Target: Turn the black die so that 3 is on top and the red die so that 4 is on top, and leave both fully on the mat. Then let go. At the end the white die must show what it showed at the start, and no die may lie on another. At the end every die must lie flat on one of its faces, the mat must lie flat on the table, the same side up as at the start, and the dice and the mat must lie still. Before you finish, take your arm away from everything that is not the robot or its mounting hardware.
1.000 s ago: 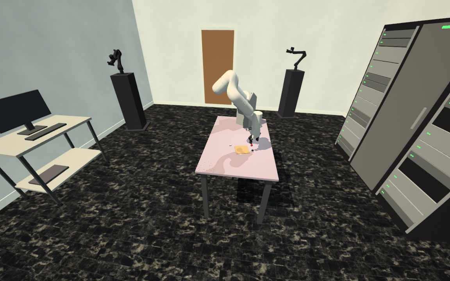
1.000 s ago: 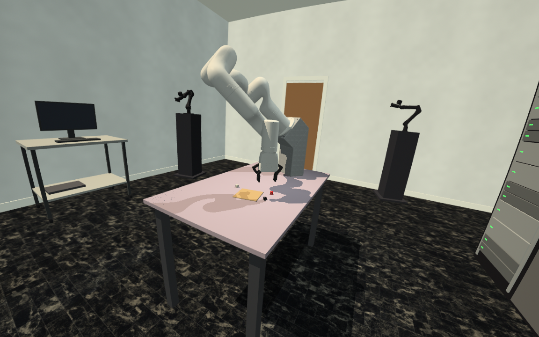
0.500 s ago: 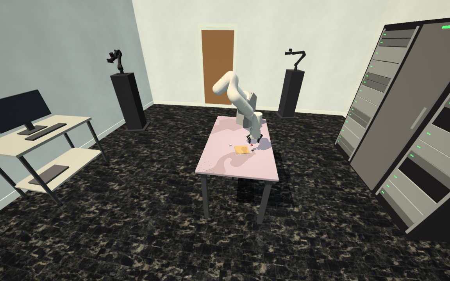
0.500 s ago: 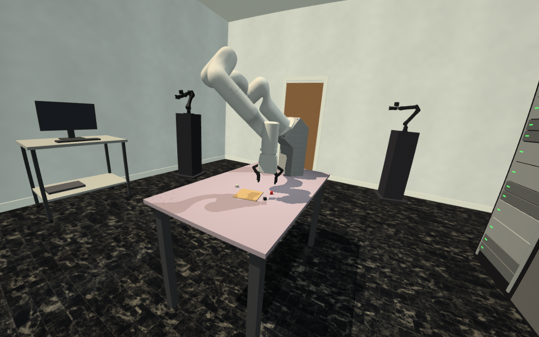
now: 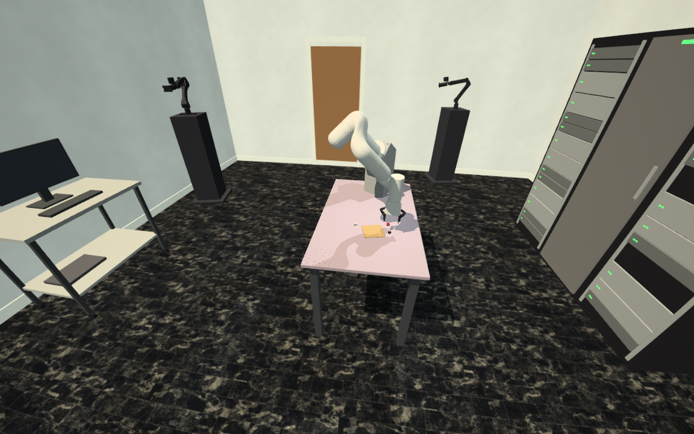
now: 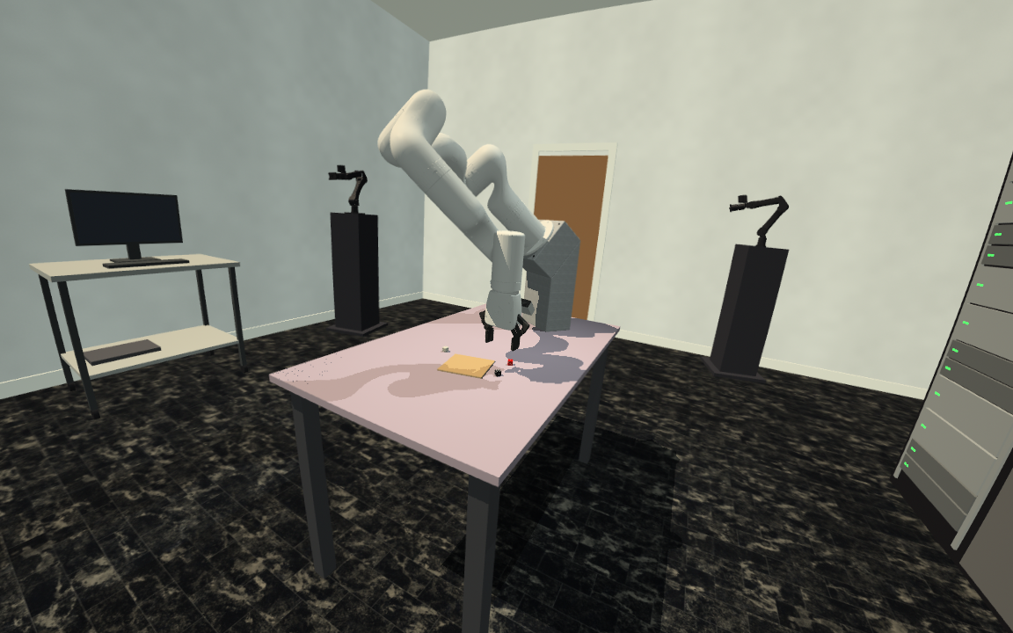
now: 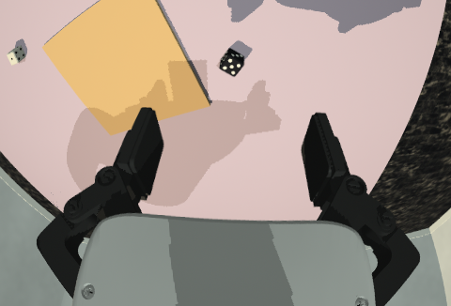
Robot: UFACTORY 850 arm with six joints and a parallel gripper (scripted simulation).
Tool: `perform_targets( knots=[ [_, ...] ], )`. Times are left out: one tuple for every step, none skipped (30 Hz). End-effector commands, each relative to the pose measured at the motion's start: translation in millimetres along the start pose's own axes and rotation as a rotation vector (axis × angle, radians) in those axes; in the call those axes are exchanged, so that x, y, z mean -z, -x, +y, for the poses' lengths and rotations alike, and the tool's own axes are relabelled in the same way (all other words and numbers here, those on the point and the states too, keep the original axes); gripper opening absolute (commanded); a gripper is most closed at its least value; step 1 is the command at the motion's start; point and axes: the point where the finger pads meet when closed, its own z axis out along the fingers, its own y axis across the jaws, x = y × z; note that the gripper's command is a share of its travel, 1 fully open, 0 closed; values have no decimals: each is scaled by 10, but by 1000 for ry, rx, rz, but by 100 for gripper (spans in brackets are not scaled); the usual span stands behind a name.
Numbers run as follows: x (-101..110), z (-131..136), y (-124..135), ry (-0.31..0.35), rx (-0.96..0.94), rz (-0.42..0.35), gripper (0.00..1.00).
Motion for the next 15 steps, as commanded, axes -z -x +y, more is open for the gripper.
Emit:
perform_targets(
  knots=[
    [-16,5,1,9,-123,-14,100],
    [-25,5,0,9,-176,-14,100],
    [-32,6,0,9,-216,-13,100],
    [-33,6,-1,9,-225,-13,100],
    [-41,6,-1,10,-271,-13,100],
    [-46,7,-2,10,-302,-13,100],
    [-48,7,-2,10,-313,-13,100],
    [-55,7,-3,10,-352,-13,100],
    [-61,8,-4,10,-387,-12,100],
    [-66,8,-4,11,-418,-12,100],
    [-71,8,-5,11,-446,-12,100],
    [-75,9,-5,11,-471,-12,100],
    [-79,9,-6,11,-492,-12,100],
    [-82,9,-6,11,-510,-12,100],
    [-85,9,-6,11,-524,-12,100]
  ],
)
